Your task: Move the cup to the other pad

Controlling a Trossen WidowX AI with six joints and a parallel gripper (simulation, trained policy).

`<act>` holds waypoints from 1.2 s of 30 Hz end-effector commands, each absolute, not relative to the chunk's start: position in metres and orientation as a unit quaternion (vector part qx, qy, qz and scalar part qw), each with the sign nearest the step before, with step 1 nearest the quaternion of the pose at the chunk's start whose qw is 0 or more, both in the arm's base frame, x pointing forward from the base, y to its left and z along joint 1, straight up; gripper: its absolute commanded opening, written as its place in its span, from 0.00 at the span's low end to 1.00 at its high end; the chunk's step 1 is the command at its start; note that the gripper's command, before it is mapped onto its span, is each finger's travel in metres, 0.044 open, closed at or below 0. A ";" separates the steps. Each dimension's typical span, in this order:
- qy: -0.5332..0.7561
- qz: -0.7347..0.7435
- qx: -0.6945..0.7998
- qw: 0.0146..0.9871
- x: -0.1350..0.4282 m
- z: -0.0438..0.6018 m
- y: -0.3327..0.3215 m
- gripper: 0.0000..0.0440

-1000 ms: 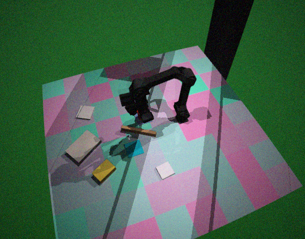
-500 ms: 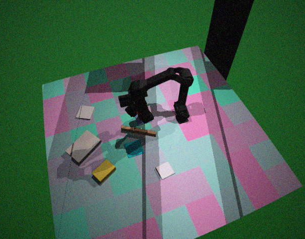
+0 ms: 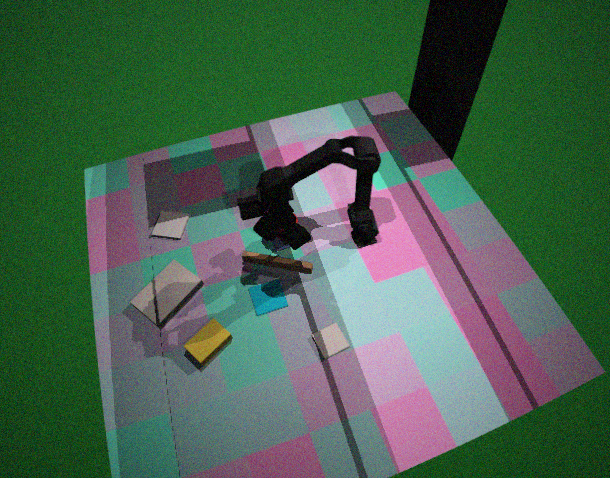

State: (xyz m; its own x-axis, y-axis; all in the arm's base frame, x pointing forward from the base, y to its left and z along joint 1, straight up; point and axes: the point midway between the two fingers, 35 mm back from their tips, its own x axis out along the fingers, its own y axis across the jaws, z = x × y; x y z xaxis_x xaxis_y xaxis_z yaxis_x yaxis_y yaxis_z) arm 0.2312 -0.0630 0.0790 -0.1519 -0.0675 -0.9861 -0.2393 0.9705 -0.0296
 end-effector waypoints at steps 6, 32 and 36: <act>0.756 0.120 -0.132 0.629 0.226 0.057 -0.064 0.22; 0.700 0.193 -0.215 0.653 0.259 0.101 -0.059 0.00; 0.690 0.196 -0.225 0.660 0.266 0.111 -0.054 0.00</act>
State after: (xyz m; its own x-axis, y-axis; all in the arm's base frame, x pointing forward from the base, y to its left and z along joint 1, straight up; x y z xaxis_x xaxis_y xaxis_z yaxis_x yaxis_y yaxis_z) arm 0.2616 -0.0572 0.1040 -0.0494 -0.0541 -0.9973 -0.5570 0.8303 -0.0174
